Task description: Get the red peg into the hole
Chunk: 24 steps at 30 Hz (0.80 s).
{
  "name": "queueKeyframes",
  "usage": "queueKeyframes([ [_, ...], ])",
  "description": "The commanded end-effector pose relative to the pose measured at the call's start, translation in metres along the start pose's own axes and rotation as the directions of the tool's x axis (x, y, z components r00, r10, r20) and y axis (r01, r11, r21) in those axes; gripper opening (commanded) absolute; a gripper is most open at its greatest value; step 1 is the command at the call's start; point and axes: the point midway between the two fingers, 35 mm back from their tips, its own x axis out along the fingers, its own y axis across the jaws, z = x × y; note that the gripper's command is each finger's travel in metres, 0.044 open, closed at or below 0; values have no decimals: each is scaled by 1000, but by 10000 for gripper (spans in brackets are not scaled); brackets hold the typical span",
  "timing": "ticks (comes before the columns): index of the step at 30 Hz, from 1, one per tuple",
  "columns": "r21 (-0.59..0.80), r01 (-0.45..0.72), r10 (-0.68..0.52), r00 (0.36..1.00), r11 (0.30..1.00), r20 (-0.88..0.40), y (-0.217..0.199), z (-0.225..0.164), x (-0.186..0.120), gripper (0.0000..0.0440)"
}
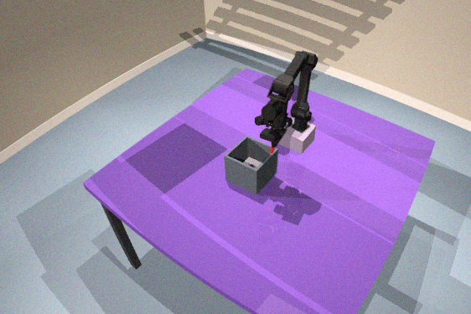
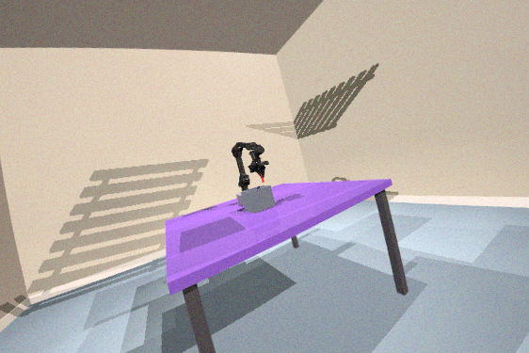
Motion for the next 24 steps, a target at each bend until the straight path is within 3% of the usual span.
queueKeyframes([
  [1,2,17,-17,1000,1000,13,0,9,2,0],
  [24,31,131,-132,991,991,22,1,63,30,0],
])
